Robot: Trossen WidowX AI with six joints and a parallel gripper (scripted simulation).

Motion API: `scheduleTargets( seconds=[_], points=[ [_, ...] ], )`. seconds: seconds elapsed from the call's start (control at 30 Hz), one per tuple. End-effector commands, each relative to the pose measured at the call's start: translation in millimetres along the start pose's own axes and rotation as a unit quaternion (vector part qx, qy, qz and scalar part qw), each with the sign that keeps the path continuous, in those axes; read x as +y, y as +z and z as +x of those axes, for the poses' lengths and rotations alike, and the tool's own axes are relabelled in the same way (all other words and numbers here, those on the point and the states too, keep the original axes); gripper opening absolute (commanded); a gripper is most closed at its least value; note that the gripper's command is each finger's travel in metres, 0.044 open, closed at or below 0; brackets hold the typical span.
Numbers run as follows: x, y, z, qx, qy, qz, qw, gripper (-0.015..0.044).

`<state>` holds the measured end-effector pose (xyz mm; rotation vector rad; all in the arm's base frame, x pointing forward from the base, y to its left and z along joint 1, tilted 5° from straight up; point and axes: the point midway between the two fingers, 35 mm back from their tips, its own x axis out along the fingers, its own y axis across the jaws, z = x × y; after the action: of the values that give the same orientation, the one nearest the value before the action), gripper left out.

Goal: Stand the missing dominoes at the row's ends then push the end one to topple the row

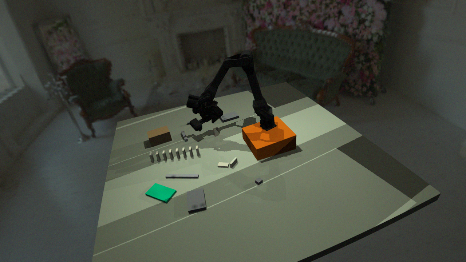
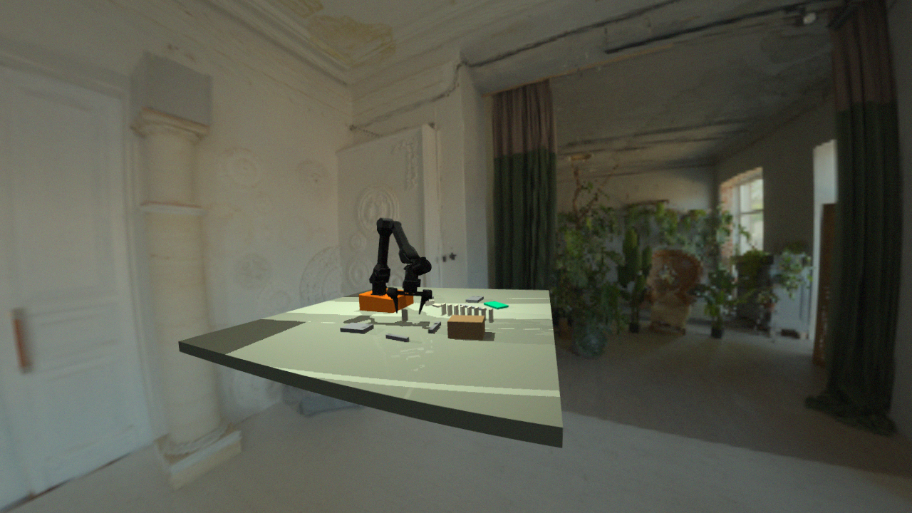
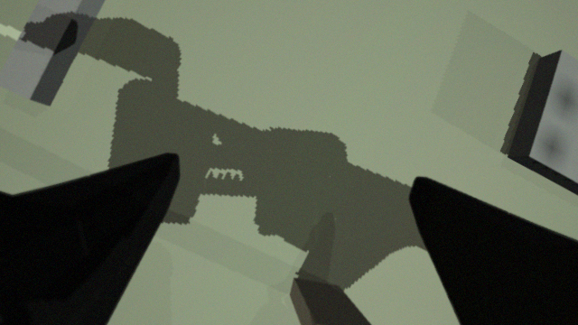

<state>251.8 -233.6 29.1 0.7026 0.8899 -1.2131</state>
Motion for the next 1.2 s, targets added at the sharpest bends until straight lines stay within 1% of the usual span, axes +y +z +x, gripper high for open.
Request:
scheduleTargets(
  seconds=[0.0, 0.1, 0.6, 0.67, 0.8, 0.87, 1.17],
  points=[
    [-27.7, -8.7, -65.8, 0.209, 0.029, 0.074, 0.975, 0.0440],
    [-31.4, -12.3, -73.5, 0.231, 0.027, 0.080, 0.969, 0.0440],
    [-31.2, -12.8, -72.1, 0.231, 0.027, 0.080, 0.969, 0.0440],
    [-29.5, -17.3, -61.0, 0.231, 0.027, 0.081, 0.969, 0.0440],
    [-26.1, -34.7, -26.4, 0.231, 0.027, 0.081, 0.969, 0.0440],
    [-25.7, -40.7, -16.6, 0.231, 0.027, 0.080, 0.969, 0.0440],
    [-25.4, -43.4, -11.7, 0.231, 0.027, 0.080, 0.969, 0.0440]
  ],
)
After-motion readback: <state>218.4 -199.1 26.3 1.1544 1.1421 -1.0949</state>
